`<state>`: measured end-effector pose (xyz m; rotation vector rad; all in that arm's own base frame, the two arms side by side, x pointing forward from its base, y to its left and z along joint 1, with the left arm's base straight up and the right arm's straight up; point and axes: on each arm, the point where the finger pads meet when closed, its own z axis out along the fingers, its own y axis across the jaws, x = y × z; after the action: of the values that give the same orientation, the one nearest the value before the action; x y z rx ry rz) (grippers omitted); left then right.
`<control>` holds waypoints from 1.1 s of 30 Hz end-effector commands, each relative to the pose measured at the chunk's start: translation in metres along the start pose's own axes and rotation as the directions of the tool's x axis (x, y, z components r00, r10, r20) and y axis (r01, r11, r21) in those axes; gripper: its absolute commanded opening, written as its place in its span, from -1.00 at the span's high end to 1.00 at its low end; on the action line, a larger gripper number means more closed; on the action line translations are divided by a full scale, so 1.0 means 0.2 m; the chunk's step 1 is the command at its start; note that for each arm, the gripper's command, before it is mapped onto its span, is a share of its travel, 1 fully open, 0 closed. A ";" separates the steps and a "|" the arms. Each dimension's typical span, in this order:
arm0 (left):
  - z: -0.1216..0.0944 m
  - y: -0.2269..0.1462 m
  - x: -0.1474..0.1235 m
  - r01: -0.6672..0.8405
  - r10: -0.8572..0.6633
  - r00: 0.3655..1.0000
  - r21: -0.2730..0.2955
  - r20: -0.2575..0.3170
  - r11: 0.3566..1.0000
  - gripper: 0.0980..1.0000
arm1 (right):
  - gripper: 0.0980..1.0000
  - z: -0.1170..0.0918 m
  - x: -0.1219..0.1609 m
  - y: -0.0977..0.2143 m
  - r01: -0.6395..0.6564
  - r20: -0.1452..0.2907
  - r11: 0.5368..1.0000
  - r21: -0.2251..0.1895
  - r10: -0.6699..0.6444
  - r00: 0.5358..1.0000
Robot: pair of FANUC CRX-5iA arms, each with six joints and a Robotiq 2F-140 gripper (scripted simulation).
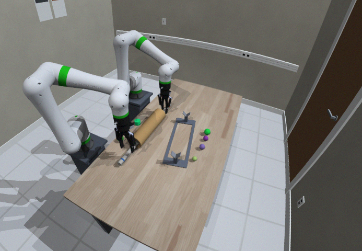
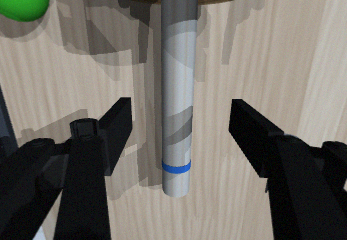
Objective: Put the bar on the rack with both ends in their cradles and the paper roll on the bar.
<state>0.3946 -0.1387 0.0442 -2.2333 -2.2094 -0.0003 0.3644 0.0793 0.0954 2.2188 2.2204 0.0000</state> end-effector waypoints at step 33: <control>0.00 0.00 0.00 0.001 -0.001 1.000 -0.001 0.001 1.000 0.86 | -0.08 0.22 0.01 0.00 0.006 -0.005 1.000 0.000 -0.006 1.000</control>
<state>0.3946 -0.1386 0.0445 -2.2326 -2.2099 0.0003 0.3630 0.0804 0.0536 2.2154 2.2297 0.0027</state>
